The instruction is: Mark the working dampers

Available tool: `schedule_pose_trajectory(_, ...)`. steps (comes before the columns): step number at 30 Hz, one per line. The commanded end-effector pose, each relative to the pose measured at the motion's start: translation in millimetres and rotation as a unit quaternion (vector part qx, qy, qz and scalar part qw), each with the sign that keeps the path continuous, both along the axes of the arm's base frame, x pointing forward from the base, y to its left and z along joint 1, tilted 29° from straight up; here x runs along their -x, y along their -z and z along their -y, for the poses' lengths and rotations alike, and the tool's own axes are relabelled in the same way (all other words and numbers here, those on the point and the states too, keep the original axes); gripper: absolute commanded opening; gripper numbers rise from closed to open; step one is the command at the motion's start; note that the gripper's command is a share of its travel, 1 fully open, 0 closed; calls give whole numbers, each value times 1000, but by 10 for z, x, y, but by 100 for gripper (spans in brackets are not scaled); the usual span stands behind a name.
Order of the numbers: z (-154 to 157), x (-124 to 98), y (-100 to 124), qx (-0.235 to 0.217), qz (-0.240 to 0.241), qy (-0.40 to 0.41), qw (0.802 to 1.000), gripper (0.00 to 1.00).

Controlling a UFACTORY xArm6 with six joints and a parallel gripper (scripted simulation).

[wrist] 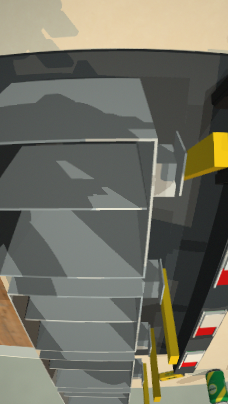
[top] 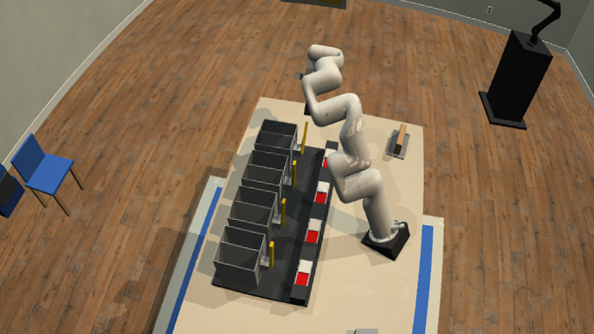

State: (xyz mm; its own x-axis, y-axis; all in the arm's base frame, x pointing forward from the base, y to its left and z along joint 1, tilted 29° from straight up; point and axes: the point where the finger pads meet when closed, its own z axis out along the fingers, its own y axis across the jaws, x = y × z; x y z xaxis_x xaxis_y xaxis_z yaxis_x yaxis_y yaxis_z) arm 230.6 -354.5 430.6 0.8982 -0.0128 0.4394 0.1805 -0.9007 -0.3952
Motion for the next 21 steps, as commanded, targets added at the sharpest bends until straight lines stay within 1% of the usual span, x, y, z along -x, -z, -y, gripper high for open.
schedule_pose_trajectory(1,-9,-7,-26,5,0,2,1000,39)
schedule_pose_trajectory(4,-32,-27,-43,11,0,5,1000,39)
schedule_pose_trajectory(5,-72,-60,-71,21,-1,10,1000,39)
schedule_pose_trajectory(7,-208,-158,-162,55,-1,26,998,39)
schedule_pose_trajectory(8,-307,-235,-227,80,-2,38,996,39)
schedule_pose_trajectory(11,-463,-351,-329,119,-3,57,991,39)
schedule_pose_trajectory(15,-699,-521,-487,177,-2,86,980,39)
schedule_pose_trajectory(19,-943,-704,-647,237,-4,115,965,39)
schedule_pose_trajectory(21,-943,-704,-647,237,-4,115,965,39)
